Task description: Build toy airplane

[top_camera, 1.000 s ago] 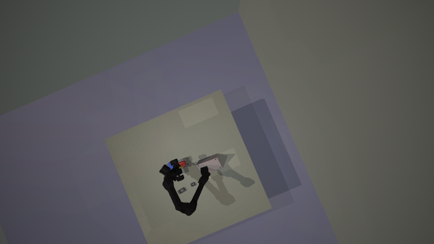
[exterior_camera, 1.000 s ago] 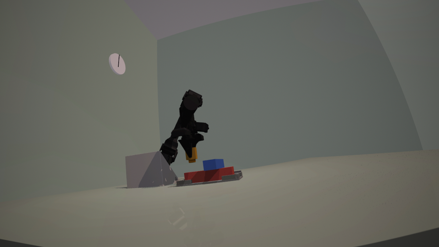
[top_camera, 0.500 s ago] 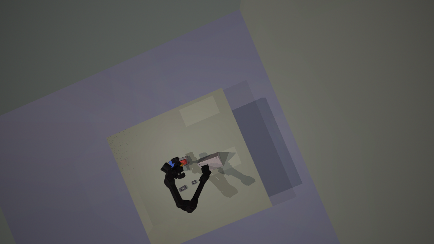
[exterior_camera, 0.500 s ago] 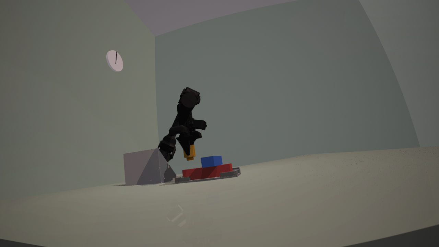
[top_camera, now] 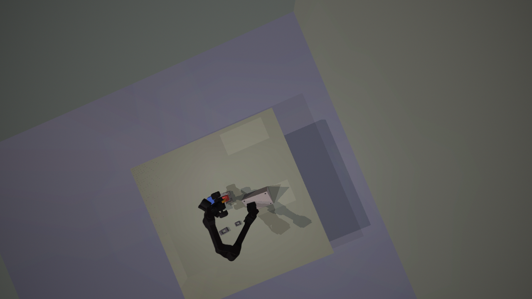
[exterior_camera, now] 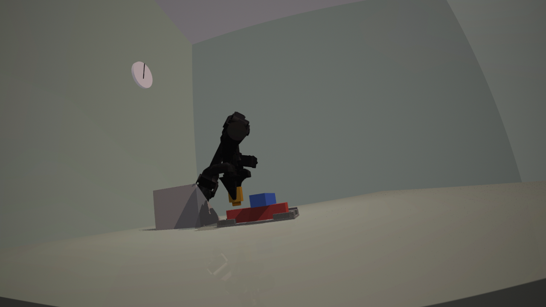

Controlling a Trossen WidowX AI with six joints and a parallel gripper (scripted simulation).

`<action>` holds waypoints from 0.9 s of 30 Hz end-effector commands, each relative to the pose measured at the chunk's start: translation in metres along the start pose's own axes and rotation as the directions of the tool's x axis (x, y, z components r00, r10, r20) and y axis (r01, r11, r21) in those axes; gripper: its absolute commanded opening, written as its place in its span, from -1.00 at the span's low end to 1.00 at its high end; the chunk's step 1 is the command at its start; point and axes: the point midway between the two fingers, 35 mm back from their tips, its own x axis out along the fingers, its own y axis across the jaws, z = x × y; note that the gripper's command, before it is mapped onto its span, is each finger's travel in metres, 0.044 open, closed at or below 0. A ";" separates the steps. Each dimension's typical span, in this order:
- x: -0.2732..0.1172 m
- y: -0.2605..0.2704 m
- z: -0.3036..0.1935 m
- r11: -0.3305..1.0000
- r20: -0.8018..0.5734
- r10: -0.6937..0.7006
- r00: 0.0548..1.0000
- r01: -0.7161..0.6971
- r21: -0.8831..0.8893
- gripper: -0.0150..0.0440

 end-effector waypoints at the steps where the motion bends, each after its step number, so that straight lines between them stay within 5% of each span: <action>1: 0.007 0.000 -0.001 1.000 0.001 0.008 1.000 -0.008 0.009 -0.26; 11: 0.014 0.001 -0.001 1.000 -0.002 0.003 1.000 -0.003 0.000 -0.23; 20: 0.014 0.001 -0.001 1.000 -0.002 0.003 1.000 -0.003 0.000 -0.49; 27: 0.014 0.001 -0.001 1.000 -0.002 0.003 1.000 -0.003 0.000 0.13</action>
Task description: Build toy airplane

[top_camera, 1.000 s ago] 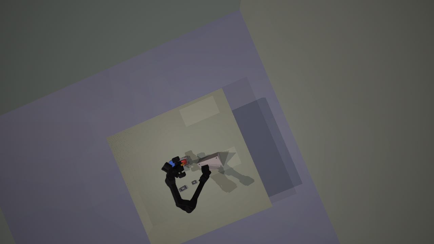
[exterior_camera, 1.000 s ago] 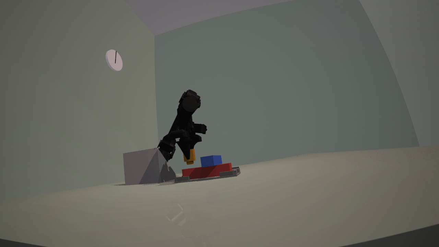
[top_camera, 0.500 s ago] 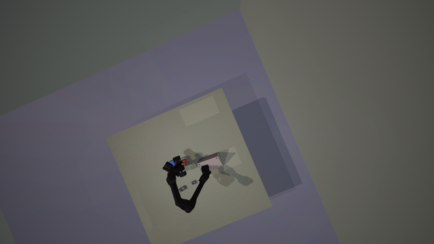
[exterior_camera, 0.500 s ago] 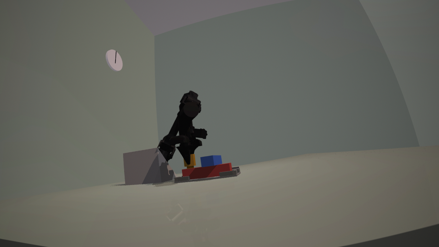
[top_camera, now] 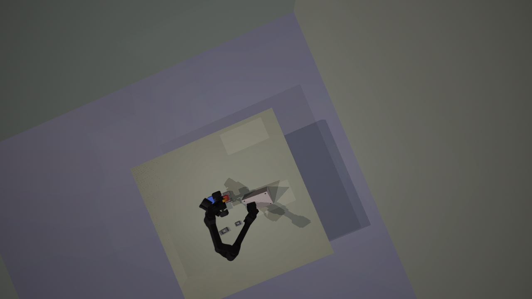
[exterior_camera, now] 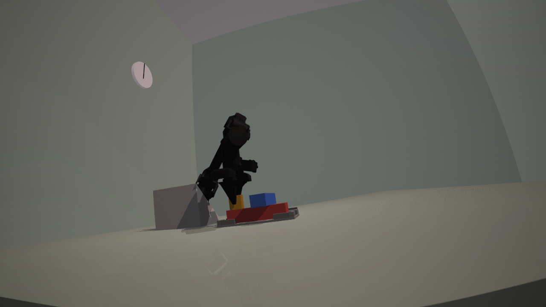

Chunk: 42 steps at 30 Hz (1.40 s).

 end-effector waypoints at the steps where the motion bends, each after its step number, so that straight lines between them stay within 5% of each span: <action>1: 0.000 0.000 0.000 1.000 0.000 -0.001 1.000 0.001 -0.001 0.22; 3: 0.000 0.000 0.000 1.000 0.000 -0.001 1.000 0.001 -0.001 0.39; 10: -0.003 0.000 0.001 1.000 0.000 -0.001 1.000 0.001 -0.001 0.39; 18: -0.092 -0.001 -0.001 1.000 0.001 0.002 1.000 -0.002 0.009 0.39; 42: -0.092 -0.004 0.002 1.000 0.002 0.002 1.000 -0.002 0.008 0.39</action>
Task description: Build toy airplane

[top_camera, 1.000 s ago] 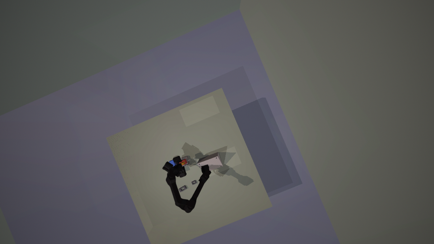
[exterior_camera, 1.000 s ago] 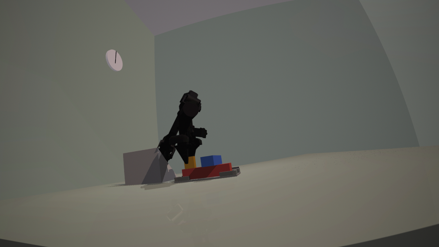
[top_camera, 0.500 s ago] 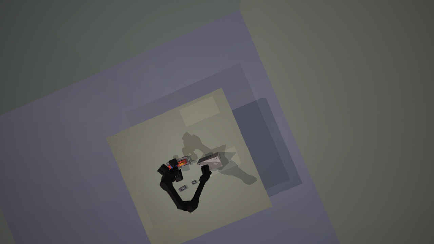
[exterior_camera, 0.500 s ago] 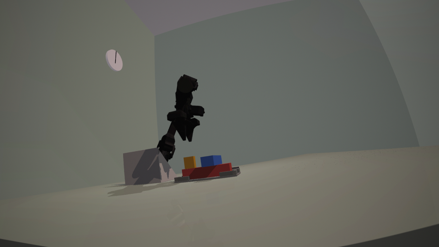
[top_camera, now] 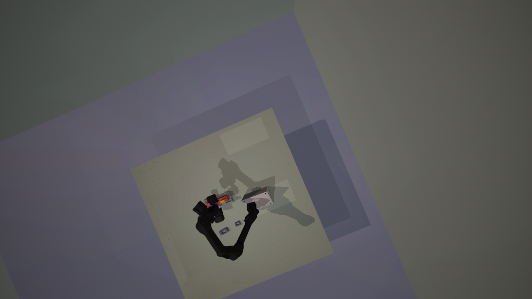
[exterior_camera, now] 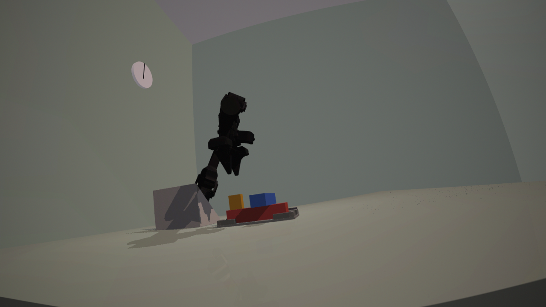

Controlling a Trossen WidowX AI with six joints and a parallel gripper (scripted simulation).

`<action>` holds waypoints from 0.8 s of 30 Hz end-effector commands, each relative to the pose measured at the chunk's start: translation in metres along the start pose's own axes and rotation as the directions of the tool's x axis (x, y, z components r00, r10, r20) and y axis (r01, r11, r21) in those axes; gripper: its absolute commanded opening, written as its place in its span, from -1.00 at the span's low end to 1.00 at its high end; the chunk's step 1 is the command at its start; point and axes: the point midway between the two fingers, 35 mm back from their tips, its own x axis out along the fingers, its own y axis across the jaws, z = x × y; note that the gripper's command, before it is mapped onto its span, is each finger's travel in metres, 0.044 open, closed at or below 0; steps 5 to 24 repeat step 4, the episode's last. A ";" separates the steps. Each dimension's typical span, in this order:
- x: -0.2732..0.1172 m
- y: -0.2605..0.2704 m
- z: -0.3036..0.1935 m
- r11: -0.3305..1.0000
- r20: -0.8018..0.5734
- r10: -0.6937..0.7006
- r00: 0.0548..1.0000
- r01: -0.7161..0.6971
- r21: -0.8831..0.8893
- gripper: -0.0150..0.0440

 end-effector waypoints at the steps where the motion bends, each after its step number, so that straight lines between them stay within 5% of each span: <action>1: 0.000 0.000 0.000 1.000 -0.002 -0.002 1.000 0.002 -0.003 0.39; 24: 0.000 0.000 0.000 1.000 -0.002 -0.002 1.000 0.002 -0.003 0.39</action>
